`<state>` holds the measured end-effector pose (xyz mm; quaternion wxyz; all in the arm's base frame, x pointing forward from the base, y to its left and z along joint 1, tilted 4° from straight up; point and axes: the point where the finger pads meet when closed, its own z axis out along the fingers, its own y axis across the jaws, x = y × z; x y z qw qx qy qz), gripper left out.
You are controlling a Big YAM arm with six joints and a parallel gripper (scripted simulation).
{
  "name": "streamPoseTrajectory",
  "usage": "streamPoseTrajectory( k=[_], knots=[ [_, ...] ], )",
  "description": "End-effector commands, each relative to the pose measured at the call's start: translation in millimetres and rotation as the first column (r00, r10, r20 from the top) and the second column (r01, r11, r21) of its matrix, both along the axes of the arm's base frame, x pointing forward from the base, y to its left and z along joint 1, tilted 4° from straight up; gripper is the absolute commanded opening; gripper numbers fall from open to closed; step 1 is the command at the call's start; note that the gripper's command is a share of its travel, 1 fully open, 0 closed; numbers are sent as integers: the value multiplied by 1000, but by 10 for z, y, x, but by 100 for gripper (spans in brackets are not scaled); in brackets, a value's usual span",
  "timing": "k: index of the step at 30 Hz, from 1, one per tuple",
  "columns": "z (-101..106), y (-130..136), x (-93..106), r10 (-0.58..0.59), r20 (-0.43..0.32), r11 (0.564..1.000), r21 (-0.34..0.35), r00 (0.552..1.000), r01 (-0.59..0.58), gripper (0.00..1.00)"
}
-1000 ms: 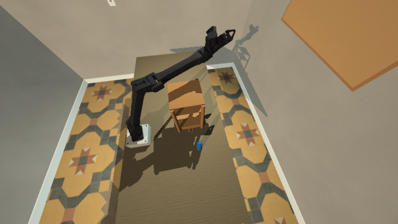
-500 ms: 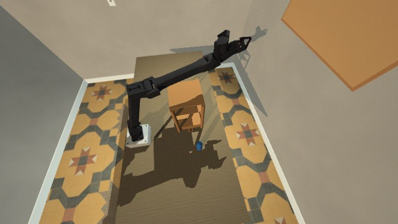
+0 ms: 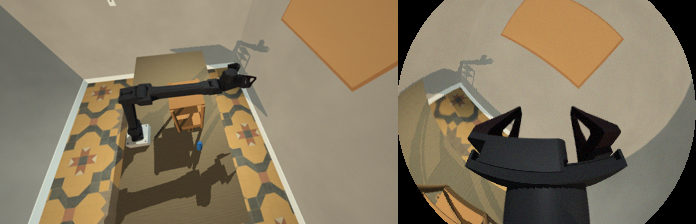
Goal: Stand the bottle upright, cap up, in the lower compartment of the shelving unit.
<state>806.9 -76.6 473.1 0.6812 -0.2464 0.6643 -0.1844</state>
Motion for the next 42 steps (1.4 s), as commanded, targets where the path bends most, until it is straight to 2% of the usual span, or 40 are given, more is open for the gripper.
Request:
streamPoseTrajectory(
  k=[1, 7, 13, 15, 16, 21, 26, 30, 32, 37, 42],
  knots=[
    [-13, -225, -228, -16, -37, 999, 48, 999, 18, 77],
    [-456, -978, -630, -88, -148, 987, 119, 985, 106, 77],
    [-912, -1650, -1158, -154, -258, 958, 197, 954, 208, 77],
    [-912, -1650, -1158, -154, -258, 958, 197, 954, 208, 77],
    [-1036, -1759, -1243, -164, -282, 951, 211, 945, 227, 77],
    [-1405, -2212, -1784, -208, -367, 906, 278, 907, 320, 77],
    [-1765, -2566, -2374, -242, -446, 843, 344, 862, 414, 77],
    [-2054, -2774, -2865, -260, -505, 779, 394, 823, 488, 77],
    [-2054, -2774, -2865, -260, -505, 779, 394, 823, 488, 77],
    [-2384, -2914, -3448, -275, -566, 690, 447, 777, 569, 77],
    [-2368, -2688, -3511, -323, -510, 717, 418, 797, 558, 77]
  ],
)
